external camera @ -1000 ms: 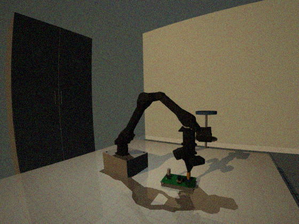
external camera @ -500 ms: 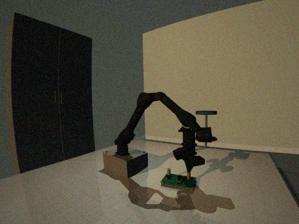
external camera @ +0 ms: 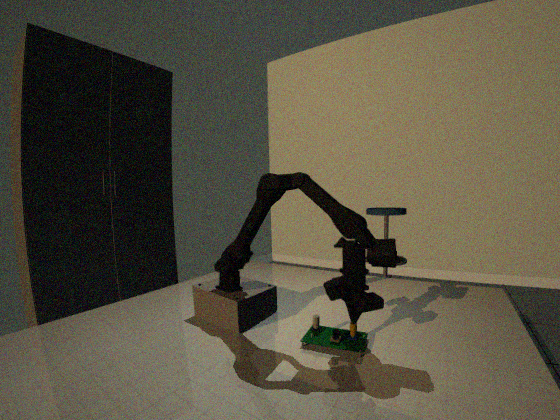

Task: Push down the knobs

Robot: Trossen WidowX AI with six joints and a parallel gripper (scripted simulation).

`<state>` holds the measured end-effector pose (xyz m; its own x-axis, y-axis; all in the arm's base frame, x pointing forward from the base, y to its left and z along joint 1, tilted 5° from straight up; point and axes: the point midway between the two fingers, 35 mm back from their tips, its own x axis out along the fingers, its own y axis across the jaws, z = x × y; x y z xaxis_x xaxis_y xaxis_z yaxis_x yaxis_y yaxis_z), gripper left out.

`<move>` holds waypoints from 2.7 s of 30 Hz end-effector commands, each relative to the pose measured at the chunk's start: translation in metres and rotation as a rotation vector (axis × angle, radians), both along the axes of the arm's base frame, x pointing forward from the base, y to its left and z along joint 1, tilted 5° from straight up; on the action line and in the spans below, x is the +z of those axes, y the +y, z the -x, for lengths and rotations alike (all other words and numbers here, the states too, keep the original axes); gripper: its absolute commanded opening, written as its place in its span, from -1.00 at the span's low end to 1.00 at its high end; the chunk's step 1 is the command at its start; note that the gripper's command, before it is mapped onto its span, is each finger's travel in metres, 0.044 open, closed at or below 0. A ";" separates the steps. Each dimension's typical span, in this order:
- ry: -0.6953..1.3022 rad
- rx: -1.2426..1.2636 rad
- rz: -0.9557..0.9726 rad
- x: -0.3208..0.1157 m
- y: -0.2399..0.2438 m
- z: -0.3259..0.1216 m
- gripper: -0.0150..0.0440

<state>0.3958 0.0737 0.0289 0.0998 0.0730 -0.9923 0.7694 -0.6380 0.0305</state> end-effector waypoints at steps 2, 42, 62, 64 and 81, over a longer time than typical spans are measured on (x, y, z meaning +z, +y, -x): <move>0.012 -0.002 0.006 -0.015 0.001 -0.002 -0.49; 0.012 -0.002 0.006 -0.017 0.001 -0.003 -0.49; 0.012 -0.002 0.006 0.002 0.000 -0.001 -0.49; 0.012 -0.002 0.006 0.006 -0.001 -0.001 -0.49; 0.026 -0.002 0.005 0.012 -0.001 0.003 -0.22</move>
<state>0.3934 0.0727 0.0412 0.0751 0.0679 -0.9949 0.7689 -0.6392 0.0144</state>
